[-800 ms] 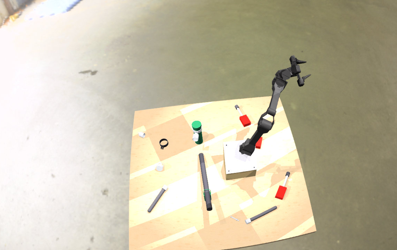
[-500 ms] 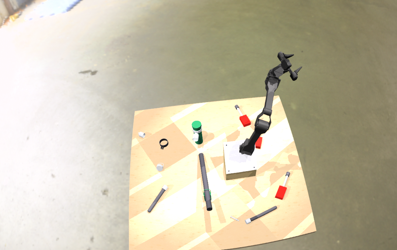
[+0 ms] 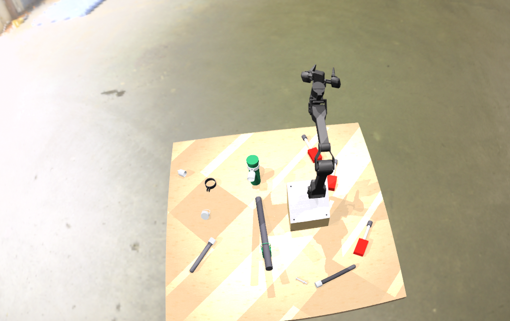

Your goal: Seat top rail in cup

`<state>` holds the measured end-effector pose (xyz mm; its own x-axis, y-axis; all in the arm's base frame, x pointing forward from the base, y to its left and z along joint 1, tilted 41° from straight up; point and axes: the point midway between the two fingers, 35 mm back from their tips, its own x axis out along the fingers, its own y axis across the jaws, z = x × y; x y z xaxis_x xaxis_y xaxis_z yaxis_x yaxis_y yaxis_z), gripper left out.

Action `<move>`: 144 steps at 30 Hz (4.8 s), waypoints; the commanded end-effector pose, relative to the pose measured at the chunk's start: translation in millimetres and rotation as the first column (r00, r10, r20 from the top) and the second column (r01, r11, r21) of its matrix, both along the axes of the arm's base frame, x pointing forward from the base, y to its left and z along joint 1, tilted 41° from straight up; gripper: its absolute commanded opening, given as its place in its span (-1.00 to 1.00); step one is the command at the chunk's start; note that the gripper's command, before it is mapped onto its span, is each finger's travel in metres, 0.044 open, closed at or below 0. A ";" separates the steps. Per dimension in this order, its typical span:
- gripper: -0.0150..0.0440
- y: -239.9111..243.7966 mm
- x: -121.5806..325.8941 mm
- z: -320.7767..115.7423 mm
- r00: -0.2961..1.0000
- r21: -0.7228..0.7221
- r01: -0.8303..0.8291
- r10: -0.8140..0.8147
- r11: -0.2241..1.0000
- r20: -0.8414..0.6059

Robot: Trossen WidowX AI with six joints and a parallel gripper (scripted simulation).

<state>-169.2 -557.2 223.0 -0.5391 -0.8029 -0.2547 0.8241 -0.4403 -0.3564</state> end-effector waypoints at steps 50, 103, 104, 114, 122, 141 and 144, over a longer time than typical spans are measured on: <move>1.00 454.4 441.2 -182.4 -0.205 0.091 -0.779 0.389 -0.620 0.898; 1.00 392.6 455.0 -324.8 -0.885 0.455 -0.240 0.386 -0.858 0.262; 1.00 393.2 456.0 -325.9 -0.885 0.455 -0.240 0.386 -0.858 0.262; 1.00 399.8 465.6 -337.6 -0.885 0.454 -0.240 0.386 -0.858 0.261; 1.00 405.7 472.9 -346.8 -0.885 0.453 -0.241 0.386 -0.858 0.260; 0.20 414.3 482.0 -358.6 -0.886 0.450 -0.242 0.385 -0.859 0.259; -0.07 414.3 482.0 -358.6 -0.886 0.450 -0.242 0.385 -0.859 0.259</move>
